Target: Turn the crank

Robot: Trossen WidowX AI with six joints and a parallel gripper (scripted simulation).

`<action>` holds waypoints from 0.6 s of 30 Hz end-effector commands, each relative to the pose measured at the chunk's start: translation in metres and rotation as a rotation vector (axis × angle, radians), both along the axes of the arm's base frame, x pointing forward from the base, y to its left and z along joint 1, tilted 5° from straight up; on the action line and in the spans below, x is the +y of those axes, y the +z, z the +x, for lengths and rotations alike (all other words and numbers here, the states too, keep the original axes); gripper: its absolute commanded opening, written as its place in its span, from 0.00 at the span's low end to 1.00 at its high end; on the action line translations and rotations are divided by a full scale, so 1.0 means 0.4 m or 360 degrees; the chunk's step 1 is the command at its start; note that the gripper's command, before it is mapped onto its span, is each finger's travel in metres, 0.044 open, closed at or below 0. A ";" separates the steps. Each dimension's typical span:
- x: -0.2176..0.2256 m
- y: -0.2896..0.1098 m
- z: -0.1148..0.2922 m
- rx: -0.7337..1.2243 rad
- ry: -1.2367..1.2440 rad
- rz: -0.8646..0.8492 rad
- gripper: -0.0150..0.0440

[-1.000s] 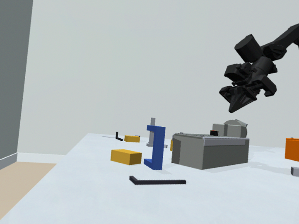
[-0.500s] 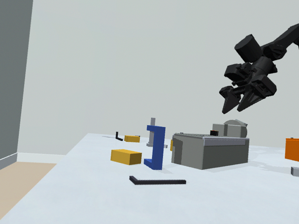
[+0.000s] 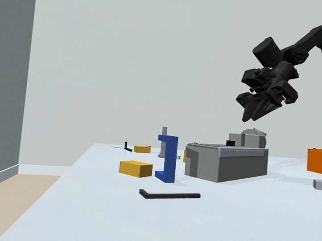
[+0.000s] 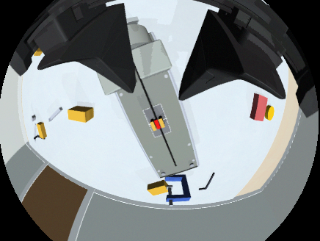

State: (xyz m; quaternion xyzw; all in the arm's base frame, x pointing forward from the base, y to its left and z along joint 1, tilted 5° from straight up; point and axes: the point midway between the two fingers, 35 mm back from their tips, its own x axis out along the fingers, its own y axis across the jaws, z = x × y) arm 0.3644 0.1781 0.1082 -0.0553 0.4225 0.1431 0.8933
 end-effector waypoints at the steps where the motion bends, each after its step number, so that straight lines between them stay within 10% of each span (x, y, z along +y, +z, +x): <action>1: 0.000 0.000 0.000 0.0000 0.0000 0.0000 0.42; 5: 0.000 0.000 0.000 0.0000 0.0000 0.0000 0.25; 18: 0.000 0.000 0.000 0.0001 0.0001 0.0001 0.25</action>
